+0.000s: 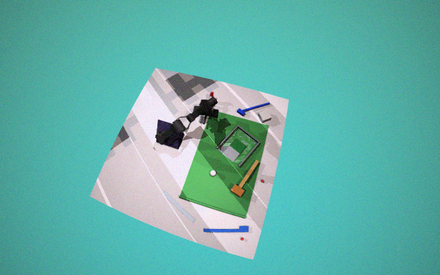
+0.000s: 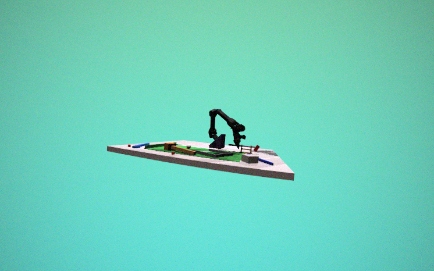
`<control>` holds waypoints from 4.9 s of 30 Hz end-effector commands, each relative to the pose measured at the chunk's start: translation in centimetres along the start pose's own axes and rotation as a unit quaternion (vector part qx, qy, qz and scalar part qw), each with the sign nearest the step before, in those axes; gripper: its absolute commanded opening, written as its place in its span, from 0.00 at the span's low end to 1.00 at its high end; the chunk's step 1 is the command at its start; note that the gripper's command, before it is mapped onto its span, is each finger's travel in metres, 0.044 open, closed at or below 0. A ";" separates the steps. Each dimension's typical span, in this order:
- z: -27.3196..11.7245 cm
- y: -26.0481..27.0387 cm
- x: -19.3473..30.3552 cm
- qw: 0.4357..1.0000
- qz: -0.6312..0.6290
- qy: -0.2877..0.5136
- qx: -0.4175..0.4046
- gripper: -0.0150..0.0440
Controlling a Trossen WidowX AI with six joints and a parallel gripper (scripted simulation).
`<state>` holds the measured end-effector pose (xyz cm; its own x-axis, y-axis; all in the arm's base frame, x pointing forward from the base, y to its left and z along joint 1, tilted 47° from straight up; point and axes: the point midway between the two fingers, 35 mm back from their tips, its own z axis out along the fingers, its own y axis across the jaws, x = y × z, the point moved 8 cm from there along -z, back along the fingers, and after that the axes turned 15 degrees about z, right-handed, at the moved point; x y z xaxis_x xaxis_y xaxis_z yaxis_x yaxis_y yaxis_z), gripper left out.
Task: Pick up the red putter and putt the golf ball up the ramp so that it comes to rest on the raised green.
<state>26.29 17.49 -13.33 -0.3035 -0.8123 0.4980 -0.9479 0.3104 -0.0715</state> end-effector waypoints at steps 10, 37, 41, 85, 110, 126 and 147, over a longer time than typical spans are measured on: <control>-2.7 0.0 -1.0 1.000 0.000 -0.001 0.000 0.25; -11.8 -3.3 2.4 0.985 0.170 0.003 0.008 0.25; -12.9 -4.7 4.7 0.972 0.236 0.006 0.015 0.25; -20.0 -8.2 32.2 0.559 0.820 0.036 0.122 0.25; -16.5 -7.5 35.9 0.497 0.856 0.038 0.140 0.25; -14.5 -7.7 36.5 0.497 0.856 0.038 0.140 0.25; -14.1 -7.6 37.4 0.496 0.856 0.037 0.138 0.25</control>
<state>23.78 -7.96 17.62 -0.6923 0.5506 -0.4665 0.7137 0.4270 -0.5552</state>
